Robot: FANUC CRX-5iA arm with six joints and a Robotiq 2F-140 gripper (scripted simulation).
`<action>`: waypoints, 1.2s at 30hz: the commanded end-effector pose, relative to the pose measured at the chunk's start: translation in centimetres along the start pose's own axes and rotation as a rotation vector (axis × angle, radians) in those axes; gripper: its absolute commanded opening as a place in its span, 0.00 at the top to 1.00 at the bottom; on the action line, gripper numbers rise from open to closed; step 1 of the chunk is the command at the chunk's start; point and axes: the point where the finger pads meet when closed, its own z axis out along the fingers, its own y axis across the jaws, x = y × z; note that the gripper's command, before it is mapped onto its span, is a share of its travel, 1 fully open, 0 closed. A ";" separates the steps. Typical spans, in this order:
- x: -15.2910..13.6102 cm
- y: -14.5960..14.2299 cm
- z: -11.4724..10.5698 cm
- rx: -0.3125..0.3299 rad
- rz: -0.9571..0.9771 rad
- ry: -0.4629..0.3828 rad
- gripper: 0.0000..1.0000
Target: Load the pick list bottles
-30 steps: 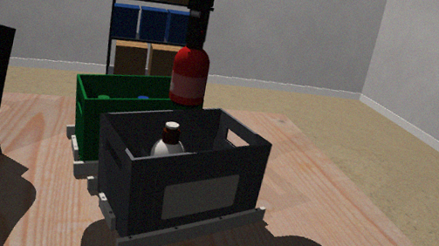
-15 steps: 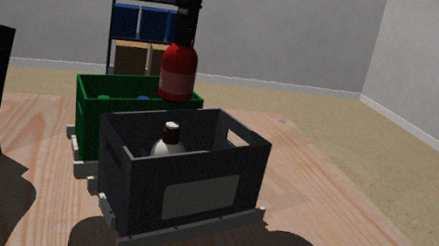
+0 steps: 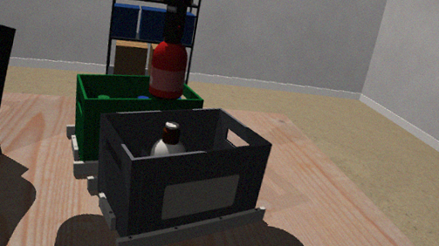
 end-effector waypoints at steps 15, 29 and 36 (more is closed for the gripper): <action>-2.8 -0.5 -0.1 0.000 0.000 0.002 0.90; -5.2 -1.0 -0.1 0.000 0.000 0.002 0.90; -6.6 -1.2 -0.1 0.000 0.000 0.002 0.90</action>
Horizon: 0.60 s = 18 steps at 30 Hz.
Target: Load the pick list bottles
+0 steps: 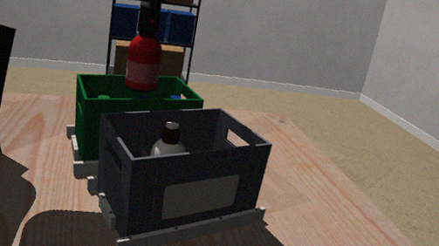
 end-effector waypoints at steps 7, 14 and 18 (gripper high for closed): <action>-1.2 -0.2 -0.1 0.000 0.000 0.002 0.90; -2.6 -0.5 -0.1 0.000 0.000 0.002 0.90; -3.2 -0.6 -0.1 0.000 0.000 0.002 0.90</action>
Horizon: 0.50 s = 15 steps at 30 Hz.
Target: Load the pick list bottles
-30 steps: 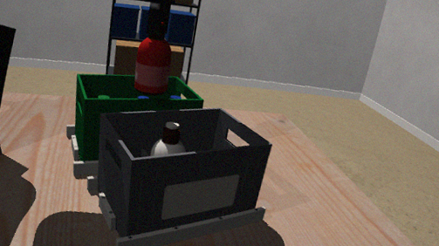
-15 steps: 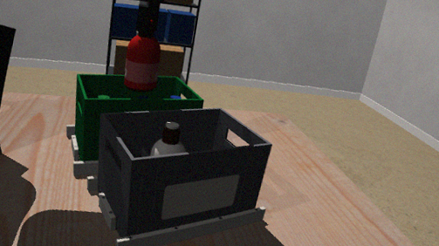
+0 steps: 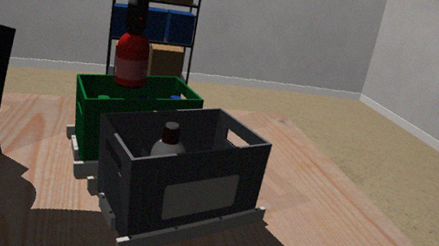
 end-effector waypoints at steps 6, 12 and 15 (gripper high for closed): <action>-1.1 -0.2 -0.1 0.000 0.000 0.002 0.90; -2.2 -0.4 -0.1 0.000 0.000 0.002 0.90; -2.8 -0.5 -0.1 0.000 0.000 0.002 0.90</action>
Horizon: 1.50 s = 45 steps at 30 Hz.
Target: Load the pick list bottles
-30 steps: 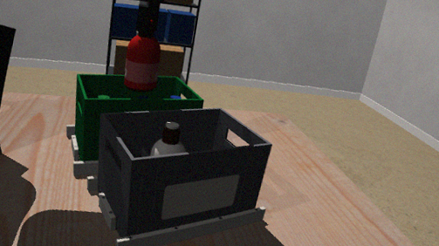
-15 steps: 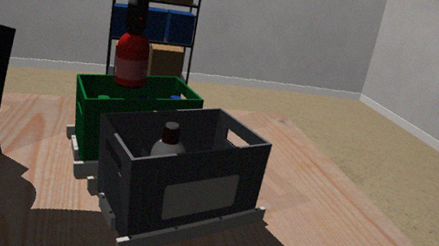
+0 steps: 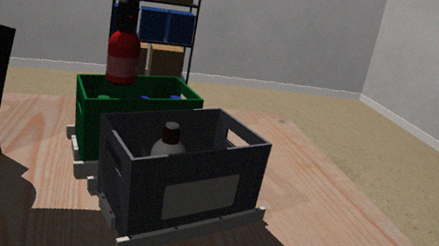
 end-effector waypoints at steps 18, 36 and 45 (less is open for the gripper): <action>-3.4 -0.6 -0.1 0.000 0.000 0.002 0.90; -6.5 -1.2 -0.1 0.000 0.000 0.002 0.90; -7.2 -1.2 -0.1 0.000 0.000 0.002 0.90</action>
